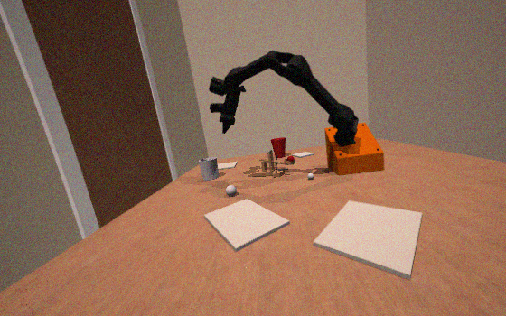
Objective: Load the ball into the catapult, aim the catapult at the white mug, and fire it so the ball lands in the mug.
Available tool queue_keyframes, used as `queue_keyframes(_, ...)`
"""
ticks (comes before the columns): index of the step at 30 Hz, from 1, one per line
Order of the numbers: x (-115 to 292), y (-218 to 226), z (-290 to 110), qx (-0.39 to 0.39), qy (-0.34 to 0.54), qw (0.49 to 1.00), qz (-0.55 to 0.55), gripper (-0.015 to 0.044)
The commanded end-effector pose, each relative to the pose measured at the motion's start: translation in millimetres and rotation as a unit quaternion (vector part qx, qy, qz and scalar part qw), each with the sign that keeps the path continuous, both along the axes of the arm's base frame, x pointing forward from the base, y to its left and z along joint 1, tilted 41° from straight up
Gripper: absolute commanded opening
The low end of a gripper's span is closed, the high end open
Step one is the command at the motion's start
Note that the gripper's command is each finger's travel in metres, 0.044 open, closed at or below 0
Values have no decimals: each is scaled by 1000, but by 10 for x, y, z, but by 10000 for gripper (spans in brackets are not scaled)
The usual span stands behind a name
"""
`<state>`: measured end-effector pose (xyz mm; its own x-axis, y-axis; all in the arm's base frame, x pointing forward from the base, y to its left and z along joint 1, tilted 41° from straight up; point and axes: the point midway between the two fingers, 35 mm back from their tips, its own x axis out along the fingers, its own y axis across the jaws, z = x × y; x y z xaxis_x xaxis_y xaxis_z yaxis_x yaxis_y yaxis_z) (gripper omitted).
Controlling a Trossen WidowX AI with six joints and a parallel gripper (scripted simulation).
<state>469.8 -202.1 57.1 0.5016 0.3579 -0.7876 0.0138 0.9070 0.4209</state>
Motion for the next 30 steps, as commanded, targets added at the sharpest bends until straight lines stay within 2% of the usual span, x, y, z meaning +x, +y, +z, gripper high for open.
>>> queue_keyframes(1, -108, 174, -16, -32, 14, 999, 41, 0)
queue_keyframes(15, -604, 803, -96, -137, 62, 965, 214, 0)
queue_keyframes(30, -1327, 1260, -202, -225, 109, 878, 409, 0)
